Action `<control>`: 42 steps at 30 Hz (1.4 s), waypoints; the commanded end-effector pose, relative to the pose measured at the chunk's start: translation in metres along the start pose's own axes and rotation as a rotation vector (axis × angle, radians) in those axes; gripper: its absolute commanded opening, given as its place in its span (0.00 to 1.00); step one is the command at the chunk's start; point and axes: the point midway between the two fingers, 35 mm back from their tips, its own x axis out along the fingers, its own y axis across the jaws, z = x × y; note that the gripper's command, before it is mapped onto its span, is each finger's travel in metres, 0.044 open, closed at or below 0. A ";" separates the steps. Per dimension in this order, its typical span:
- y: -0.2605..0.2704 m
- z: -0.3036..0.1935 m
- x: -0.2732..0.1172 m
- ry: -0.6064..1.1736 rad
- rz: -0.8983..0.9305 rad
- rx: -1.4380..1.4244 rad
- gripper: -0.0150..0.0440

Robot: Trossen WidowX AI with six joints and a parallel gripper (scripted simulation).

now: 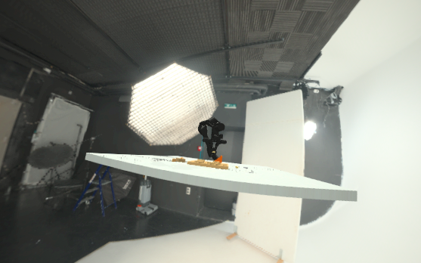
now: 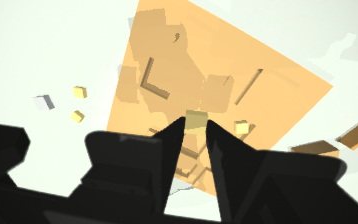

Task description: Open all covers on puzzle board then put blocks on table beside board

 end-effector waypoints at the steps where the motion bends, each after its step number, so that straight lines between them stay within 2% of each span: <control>1: -0.018 -0.009 -0.001 -0.001 -0.002 -0.004 0.39; 42: -0.146 -0.107 -0.005 -0.003 -0.007 -0.004 0.39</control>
